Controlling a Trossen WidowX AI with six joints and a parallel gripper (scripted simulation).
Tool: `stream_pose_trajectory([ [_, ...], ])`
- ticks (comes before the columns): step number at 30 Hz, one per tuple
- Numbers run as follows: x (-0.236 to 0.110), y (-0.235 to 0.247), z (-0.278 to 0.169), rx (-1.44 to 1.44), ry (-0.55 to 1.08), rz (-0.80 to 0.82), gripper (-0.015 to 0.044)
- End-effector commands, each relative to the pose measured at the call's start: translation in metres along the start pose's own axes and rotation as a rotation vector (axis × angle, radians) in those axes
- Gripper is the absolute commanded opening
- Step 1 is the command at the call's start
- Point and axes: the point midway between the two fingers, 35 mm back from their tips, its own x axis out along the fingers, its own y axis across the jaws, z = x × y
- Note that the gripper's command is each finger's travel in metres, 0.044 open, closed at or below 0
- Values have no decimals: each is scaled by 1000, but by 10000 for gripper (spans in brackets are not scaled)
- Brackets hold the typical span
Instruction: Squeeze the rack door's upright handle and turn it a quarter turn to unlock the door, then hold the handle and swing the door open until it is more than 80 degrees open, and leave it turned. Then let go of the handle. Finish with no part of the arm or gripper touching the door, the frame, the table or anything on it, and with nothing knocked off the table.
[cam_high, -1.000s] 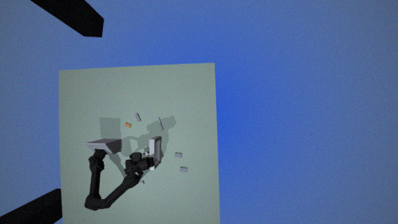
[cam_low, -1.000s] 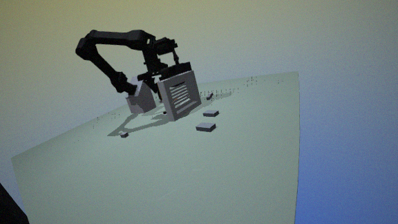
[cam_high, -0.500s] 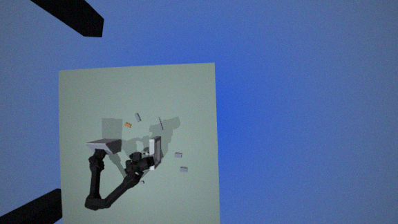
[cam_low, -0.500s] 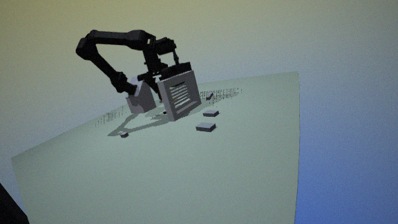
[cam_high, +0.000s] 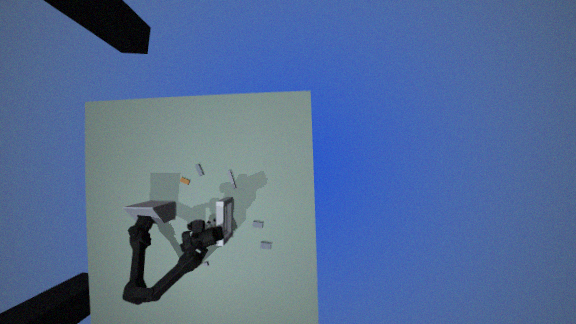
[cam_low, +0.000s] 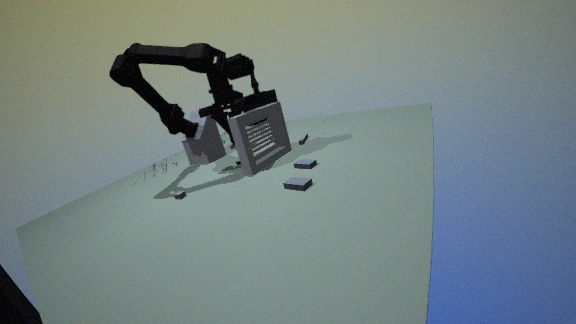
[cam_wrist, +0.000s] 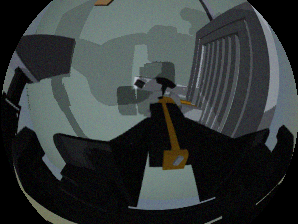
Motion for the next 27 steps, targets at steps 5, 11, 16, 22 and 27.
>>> stream_pose_trajectory([
  [5, 0, 0, 0, -5, -3, 0, 88],
  [11, 0, 0, 0, -5, -3, 0, 48],
  [16, 0, 0, 0, -5, -3, 0, 22],
  [22, 0, 2, 2, 62, -3, 0, 22],
  [27, 0, 5, 4, 161, -3, 1, 22],
])
